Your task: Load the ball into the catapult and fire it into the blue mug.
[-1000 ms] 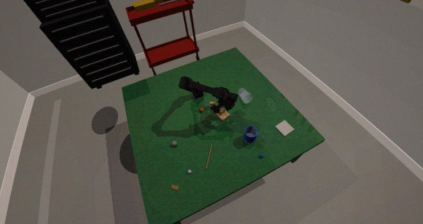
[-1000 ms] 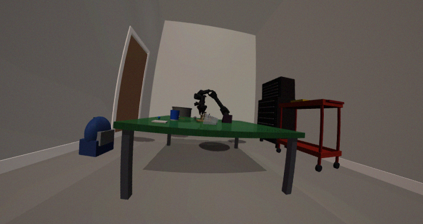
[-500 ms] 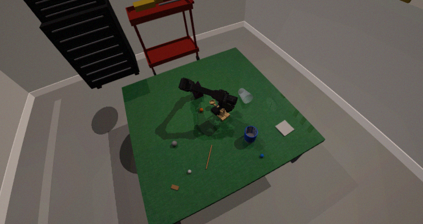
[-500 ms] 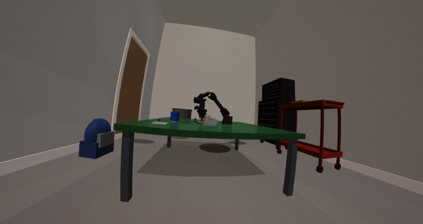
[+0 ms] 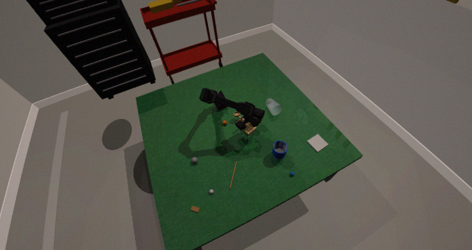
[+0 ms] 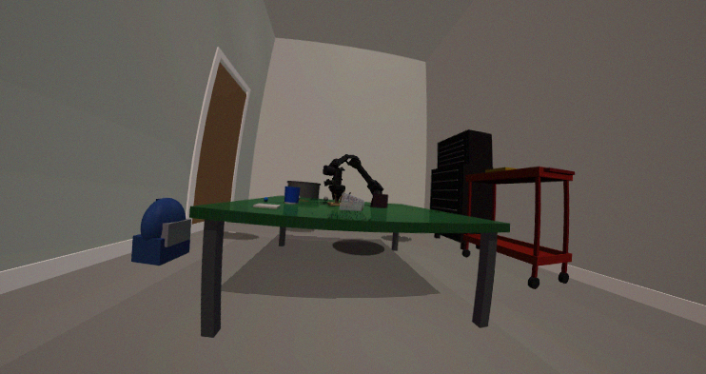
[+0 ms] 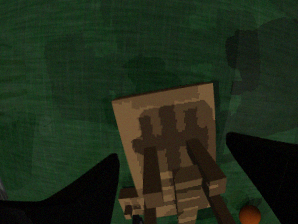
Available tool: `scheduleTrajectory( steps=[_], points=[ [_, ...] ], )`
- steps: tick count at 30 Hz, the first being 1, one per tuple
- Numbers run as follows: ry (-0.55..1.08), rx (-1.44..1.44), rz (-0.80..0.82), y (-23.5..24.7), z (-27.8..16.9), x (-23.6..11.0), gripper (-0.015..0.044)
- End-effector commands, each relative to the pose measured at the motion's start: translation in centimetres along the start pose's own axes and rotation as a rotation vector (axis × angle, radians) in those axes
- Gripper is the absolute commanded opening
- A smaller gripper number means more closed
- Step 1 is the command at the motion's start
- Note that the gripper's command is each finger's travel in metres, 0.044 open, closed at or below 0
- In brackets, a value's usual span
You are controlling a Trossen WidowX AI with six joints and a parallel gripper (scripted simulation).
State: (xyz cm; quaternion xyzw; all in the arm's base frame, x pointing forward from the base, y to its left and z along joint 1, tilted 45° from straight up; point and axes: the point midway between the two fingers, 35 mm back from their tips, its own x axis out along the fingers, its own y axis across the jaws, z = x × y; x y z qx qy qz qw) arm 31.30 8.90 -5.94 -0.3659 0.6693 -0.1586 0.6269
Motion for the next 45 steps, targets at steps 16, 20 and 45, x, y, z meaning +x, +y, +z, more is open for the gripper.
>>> scheduleTrajectory(
  steps=[16,20,45],
  points=[
    [-0.001,0.000,0.001,0.0,0.1,-1.1,0.0059],
    [-0.001,-0.001,0.001,0.1,0.0,-5.0,0.0000],
    [0.003,-0.008,-0.004,0.0,0.0,-1.5,0.0000]
  ],
)
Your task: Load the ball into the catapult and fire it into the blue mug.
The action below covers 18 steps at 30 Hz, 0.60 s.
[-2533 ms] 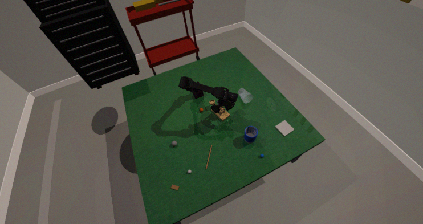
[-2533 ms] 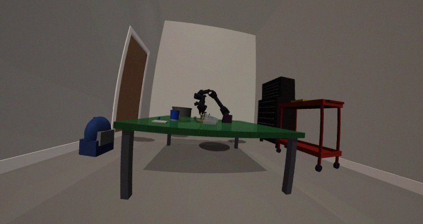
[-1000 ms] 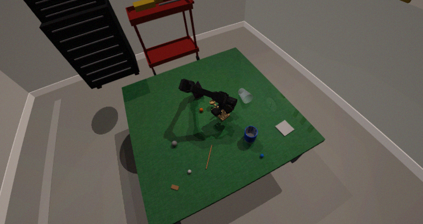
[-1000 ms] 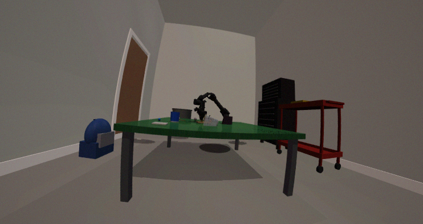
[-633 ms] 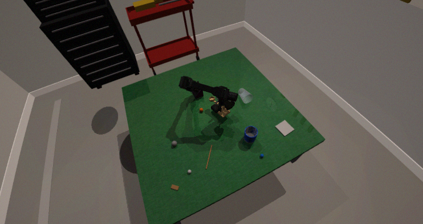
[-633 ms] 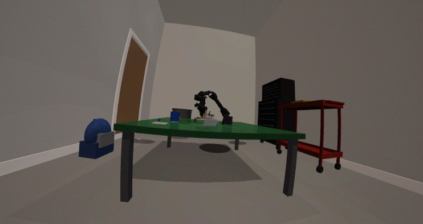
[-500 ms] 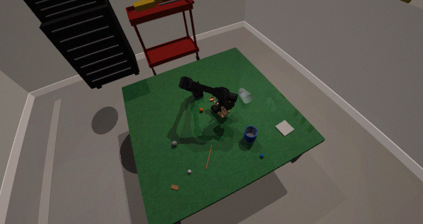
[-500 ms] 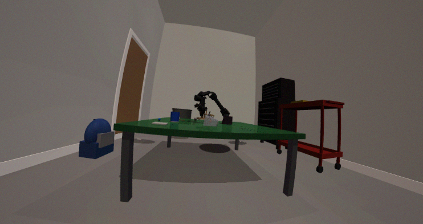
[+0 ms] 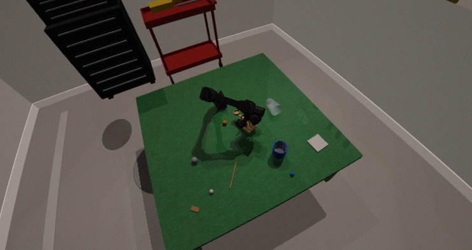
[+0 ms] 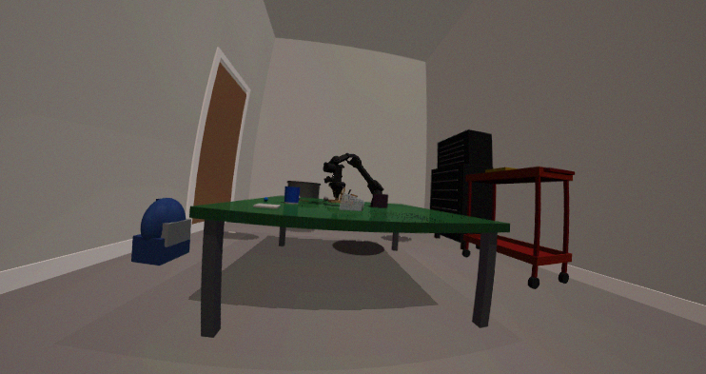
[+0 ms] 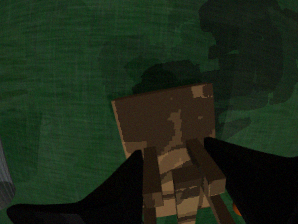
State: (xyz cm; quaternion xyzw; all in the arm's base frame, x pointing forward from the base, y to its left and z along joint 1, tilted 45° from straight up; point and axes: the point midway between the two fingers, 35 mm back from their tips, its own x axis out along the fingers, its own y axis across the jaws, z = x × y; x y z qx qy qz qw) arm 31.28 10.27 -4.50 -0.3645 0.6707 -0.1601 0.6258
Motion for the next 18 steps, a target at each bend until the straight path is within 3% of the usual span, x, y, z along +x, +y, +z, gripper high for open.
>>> scheduleTrajectory(
  steps=[1,17,18],
  points=[
    [-0.002,-0.011,-0.005,0.0,-0.1,0.6,0.0000],
    [0.001,-0.001,-0.002,0.0,-0.1,1.8,0.0000],
    [0.001,-0.001,-0.002,0.0,-0.1,1.8,0.0026]
  ],
)
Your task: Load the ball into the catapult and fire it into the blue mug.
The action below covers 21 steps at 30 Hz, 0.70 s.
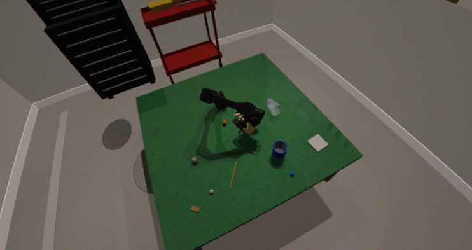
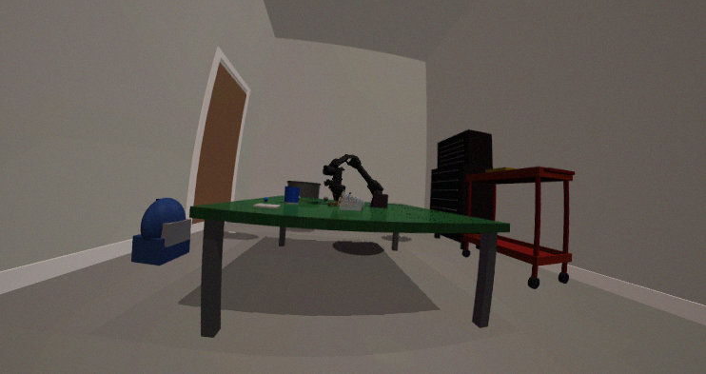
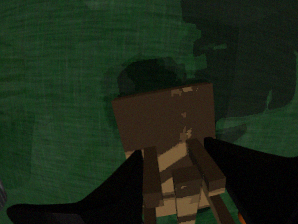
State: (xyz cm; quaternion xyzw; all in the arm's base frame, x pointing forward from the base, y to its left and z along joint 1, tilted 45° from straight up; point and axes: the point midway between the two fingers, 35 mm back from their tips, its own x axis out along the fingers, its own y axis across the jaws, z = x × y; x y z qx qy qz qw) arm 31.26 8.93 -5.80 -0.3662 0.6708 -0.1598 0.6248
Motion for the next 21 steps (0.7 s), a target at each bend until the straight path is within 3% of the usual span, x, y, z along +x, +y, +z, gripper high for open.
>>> scheduleTrajectory(
  steps=[1,14,16,21],
  points=[
    [0.000,0.002,0.000,0.0,0.0,-0.1,0.0053],
    [0.000,0.002,0.001,0.0,0.1,-0.3,0.0394],
    [-0.001,0.001,0.003,0.1,0.3,-2.1,0.0440],
    [-0.001,-0.002,0.005,0.2,0.2,-9.2,0.0440]
  ],
)
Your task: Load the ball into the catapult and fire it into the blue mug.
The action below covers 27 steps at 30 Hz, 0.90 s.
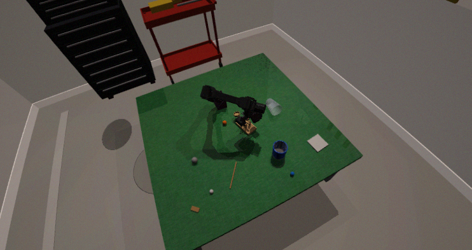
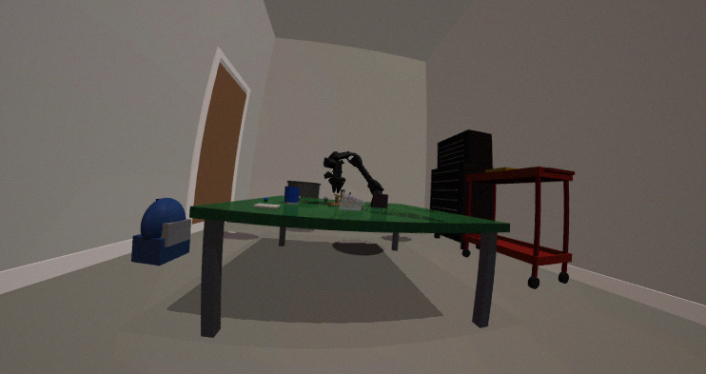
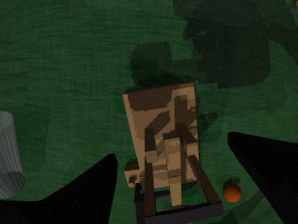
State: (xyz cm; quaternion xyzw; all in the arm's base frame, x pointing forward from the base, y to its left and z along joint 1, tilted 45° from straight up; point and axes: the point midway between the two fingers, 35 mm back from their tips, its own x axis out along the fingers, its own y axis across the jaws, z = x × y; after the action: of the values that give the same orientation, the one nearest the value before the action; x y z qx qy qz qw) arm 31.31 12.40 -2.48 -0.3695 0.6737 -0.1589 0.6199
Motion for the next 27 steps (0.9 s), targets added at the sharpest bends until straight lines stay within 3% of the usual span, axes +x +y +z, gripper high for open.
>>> scheduleTrajectory(
  steps=[1,3,4,13,18,27],
  points=[
    [-0.009,0.007,0.007,0.0,-0.3,-5.1,0.0440],
    [-0.009,0.007,0.007,0.0,-0.4,-5.3,0.0440],
    [-0.017,-0.003,0.003,0.2,0.0,-3.4,0.0440],
    [-0.009,-0.002,0.002,0.0,-0.6,-4.6,0.0440],
    [-0.010,-0.001,0.001,0.0,-0.5,-0.3,0.0440],
    [-0.010,-0.001,0.001,0.0,-0.5,0.4,0.0440]
  ],
)
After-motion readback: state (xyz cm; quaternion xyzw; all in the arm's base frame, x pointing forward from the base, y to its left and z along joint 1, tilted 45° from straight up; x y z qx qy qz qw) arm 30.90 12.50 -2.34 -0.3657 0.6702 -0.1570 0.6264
